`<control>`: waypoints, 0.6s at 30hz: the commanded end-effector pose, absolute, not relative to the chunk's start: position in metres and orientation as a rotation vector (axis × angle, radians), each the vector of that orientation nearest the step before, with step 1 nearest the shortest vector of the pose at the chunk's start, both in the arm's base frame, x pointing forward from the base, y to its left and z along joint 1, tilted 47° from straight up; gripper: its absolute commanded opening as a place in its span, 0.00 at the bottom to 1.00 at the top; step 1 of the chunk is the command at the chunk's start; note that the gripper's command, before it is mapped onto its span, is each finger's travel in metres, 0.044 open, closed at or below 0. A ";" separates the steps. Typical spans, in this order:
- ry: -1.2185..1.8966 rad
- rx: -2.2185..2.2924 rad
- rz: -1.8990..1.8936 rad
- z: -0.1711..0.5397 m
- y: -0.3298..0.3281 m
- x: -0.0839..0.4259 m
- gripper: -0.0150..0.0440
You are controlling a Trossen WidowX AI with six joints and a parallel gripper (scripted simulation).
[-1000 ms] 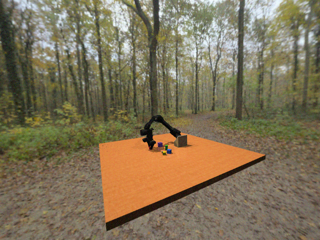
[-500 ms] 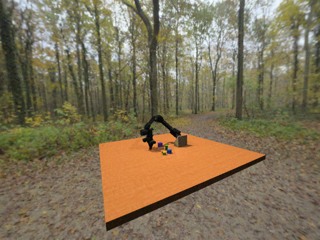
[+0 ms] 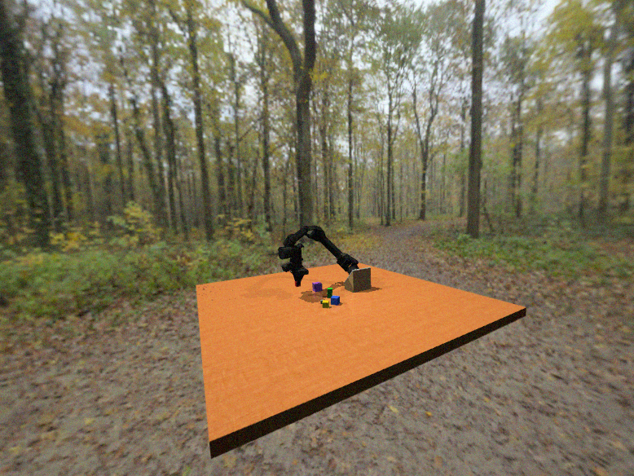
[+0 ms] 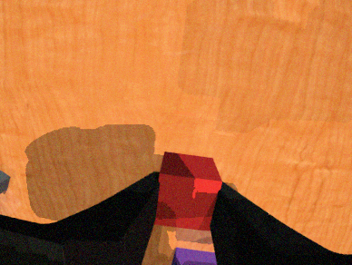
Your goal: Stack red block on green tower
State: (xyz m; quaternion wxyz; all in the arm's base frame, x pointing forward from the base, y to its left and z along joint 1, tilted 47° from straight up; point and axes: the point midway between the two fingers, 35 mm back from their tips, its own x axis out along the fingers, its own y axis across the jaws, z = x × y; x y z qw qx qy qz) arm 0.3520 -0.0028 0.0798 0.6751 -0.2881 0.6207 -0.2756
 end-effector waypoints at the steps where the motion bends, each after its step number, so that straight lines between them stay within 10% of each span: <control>1: 1.393 -0.638 -0.621 0.092 0.010 0.351 0.25; 18: 1.395 -0.637 -0.617 0.120 0.042 0.345 0.25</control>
